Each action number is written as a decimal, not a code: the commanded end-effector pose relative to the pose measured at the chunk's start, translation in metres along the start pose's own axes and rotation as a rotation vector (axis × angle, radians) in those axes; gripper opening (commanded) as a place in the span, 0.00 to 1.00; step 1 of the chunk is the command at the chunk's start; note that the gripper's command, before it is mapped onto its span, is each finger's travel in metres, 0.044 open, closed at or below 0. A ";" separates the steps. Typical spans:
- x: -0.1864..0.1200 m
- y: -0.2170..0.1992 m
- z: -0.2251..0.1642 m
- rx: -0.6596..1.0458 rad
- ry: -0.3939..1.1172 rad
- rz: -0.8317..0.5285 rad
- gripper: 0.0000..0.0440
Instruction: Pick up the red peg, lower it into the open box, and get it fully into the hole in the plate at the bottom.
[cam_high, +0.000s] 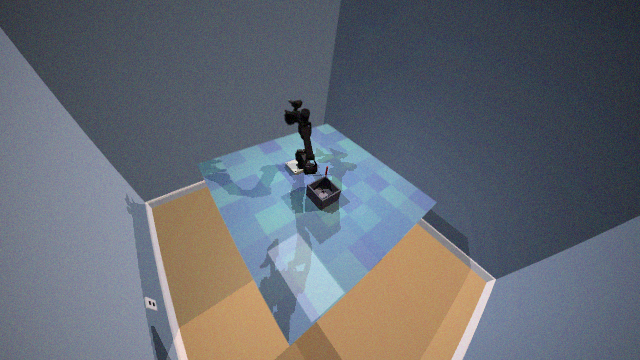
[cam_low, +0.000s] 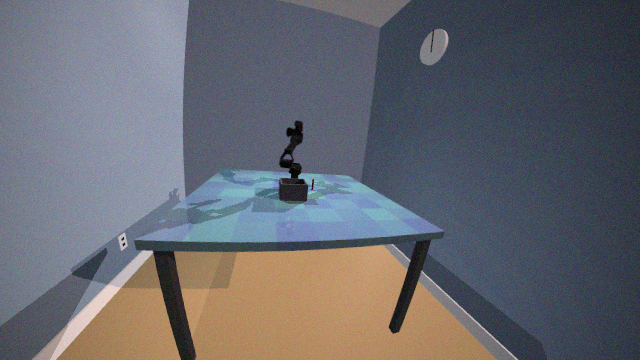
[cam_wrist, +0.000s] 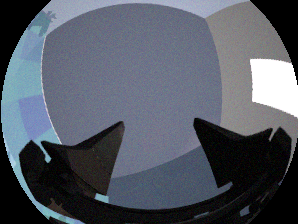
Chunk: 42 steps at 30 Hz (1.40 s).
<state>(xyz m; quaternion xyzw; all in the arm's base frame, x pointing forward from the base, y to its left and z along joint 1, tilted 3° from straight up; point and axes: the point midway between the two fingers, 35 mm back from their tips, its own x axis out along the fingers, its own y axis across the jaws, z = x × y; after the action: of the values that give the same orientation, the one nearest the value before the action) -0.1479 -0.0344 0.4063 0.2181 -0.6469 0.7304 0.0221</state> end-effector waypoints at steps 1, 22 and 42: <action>-0.001 -0.003 -0.002 0.008 0.018 -0.013 0.96; -0.019 0.003 -0.106 0.436 0.588 -0.138 1.00; -0.093 0.006 -0.191 0.784 1.087 -0.494 1.00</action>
<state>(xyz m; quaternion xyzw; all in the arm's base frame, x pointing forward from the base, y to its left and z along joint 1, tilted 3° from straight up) -0.1290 0.1579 0.3618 -0.0368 -0.2027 0.8940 0.3978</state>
